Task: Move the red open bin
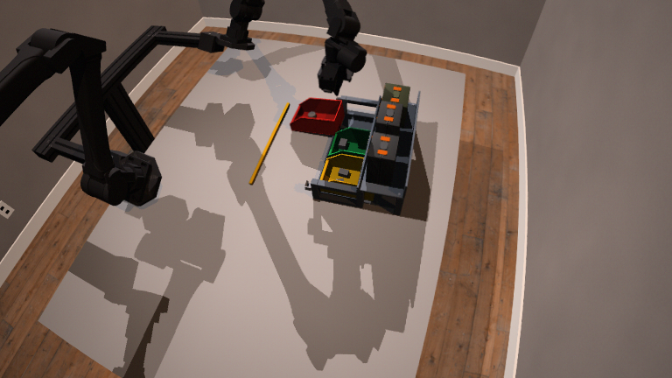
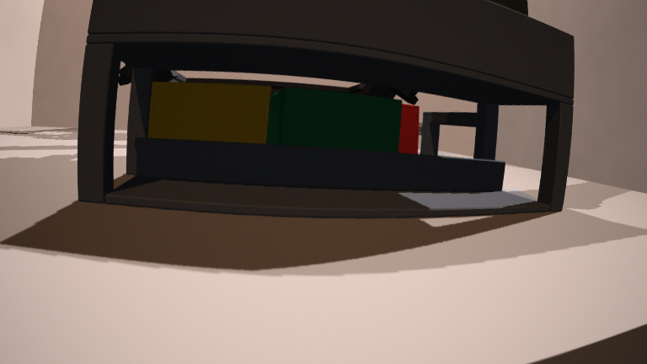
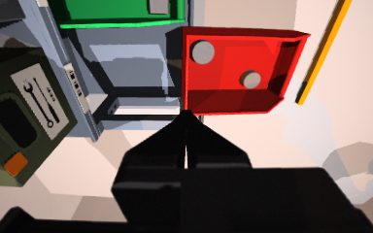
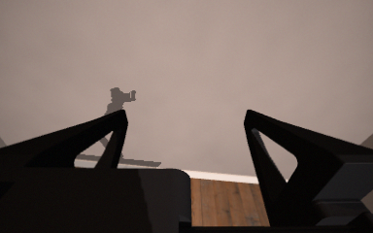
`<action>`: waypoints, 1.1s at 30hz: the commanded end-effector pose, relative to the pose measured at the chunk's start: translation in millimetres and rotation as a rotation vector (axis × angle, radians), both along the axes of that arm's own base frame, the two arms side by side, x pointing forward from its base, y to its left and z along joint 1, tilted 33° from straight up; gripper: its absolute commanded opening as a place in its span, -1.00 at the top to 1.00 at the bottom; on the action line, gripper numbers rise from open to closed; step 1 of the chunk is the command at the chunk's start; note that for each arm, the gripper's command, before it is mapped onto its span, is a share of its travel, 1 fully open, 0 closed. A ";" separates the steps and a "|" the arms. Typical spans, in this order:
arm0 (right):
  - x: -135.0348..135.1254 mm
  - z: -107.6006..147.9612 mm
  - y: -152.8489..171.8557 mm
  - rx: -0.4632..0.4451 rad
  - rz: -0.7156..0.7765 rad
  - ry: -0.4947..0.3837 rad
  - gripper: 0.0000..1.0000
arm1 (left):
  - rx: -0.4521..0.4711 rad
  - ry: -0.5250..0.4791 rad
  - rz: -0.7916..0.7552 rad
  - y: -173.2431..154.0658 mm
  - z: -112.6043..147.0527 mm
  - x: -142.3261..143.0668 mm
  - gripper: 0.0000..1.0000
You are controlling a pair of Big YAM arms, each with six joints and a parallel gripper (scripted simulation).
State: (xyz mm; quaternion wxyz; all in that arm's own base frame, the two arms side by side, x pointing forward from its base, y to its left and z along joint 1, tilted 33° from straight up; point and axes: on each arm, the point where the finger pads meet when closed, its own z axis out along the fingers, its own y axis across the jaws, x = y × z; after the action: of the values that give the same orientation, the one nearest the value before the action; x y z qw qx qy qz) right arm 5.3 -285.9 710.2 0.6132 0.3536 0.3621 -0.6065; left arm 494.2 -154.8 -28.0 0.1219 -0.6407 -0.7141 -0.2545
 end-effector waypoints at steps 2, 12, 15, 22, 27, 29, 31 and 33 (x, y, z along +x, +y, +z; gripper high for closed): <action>-4.5 10.9 15.8 -0.048 -0.010 -0.006 -1.00 | 0.003 0.003 0.007 7.1 -0.7 8.0 1.00; -4.5 10.9 15.8 -0.048 -0.010 -0.006 -1.00 | 0.006 0.009 0.009 10.0 -3.3 5.8 1.00; -4.5 10.9 15.8 -0.048 -0.010 -0.006 -1.00 | 0.004 0.004 0.010 10.1 -0.9 6.2 1.00; -4.5 10.9 15.8 -0.048 -0.010 -0.006 -1.00 | 0.007 0.010 0.010 11.6 -3.8 4.0 1.00; -4.5 10.9 15.8 -0.048 -0.010 -0.006 -1.00 | 0.005 0.005 0.011 10.9 -3.2 6.1 1.00; -4.5 10.9 15.8 -0.048 -0.010 -0.006 -1.00 | 0.005 0.006 0.011 10.9 -3.4 6.0 1.00; -4.5 10.9 15.8 -0.048 -0.010 -0.006 -1.00 | 0.005 0.006 0.011 11.0 -3.6 5.9 1.00; -4.5 10.9 15.8 -0.048 -0.010 -0.006 -1.00 | 0.005 0.006 0.011 11.1 -4.1 5.8 1.00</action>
State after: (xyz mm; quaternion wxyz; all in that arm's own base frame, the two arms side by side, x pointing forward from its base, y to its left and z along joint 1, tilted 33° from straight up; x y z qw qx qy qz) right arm 5.3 -285.9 710.2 0.6132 0.3536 0.3621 -0.6065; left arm 494.3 -151.6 -29.8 0.1249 -0.6396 -0.7147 -0.2539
